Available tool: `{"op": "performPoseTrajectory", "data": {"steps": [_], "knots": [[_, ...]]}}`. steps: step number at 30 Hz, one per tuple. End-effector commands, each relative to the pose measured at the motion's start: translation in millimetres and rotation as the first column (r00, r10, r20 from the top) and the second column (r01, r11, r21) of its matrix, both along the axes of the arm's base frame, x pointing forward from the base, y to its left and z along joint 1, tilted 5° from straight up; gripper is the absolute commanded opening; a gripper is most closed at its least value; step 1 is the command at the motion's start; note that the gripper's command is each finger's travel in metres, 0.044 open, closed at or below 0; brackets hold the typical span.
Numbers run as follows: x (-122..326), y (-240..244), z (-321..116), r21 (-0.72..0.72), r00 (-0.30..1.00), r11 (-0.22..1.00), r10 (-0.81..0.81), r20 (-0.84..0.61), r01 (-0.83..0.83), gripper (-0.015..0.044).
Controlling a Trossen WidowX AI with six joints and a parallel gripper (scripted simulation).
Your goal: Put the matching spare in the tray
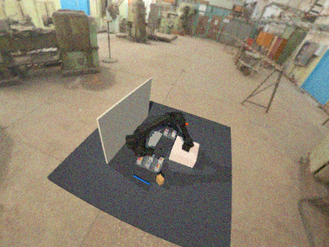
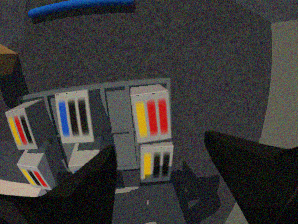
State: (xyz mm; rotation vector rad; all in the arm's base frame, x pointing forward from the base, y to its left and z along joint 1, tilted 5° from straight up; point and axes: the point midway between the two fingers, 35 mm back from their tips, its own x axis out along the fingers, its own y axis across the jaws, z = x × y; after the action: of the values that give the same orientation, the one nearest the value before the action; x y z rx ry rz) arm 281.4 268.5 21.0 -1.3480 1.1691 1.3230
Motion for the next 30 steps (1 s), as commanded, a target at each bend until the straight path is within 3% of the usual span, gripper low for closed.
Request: {"op": "performPoseTrajectory", "data": {"steps": [1, 30], "knots": [[0.1, 0.2, -4.4, -0.003, 1.000, 1.000, 0.004, -0.002, -0.005, 0.0300], [0.5, -0.7, -52.1, -0.003, 1.000, 1.000, 0.004, -0.002, -0.005, 0.0300]]}}
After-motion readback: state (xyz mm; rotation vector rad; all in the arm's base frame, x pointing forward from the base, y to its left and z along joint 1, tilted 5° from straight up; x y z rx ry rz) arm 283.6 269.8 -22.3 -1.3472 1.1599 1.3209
